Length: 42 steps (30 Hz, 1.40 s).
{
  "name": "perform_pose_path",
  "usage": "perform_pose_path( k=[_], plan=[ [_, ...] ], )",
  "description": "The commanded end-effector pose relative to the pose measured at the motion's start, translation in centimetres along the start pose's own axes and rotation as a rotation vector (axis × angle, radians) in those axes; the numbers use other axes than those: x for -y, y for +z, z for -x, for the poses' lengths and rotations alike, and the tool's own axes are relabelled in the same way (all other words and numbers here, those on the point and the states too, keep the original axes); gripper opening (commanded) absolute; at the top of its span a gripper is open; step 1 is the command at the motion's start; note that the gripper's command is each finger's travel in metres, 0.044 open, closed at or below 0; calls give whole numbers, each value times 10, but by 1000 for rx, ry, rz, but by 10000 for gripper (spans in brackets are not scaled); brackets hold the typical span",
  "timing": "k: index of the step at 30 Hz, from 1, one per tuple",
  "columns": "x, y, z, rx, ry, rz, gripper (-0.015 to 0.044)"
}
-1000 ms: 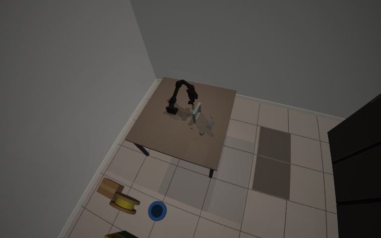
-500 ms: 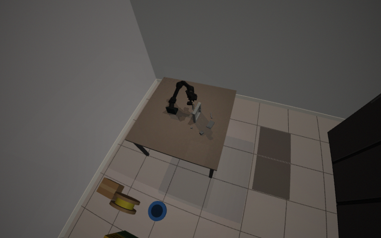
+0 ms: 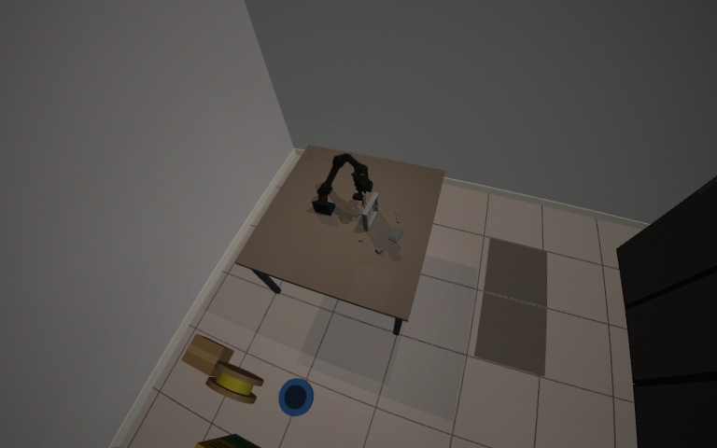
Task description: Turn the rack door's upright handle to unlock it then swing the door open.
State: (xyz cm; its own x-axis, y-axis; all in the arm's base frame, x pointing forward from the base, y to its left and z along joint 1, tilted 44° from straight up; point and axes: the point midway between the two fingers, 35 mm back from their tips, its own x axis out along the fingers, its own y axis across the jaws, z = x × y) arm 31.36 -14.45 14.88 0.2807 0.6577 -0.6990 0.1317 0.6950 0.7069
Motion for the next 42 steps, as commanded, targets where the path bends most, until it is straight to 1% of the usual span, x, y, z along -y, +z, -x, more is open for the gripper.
perform_pose_path(
  k=[1,24,31,42],
  plan=[
    [0,0,-9,-32,-4,-14,298],
    [0,-3,-44,-151,-26,-75,298],
    [0,-3,-44,-151,-26,-75,114],
    [0,-3,-44,-151,-26,-75,41]
  ],
)
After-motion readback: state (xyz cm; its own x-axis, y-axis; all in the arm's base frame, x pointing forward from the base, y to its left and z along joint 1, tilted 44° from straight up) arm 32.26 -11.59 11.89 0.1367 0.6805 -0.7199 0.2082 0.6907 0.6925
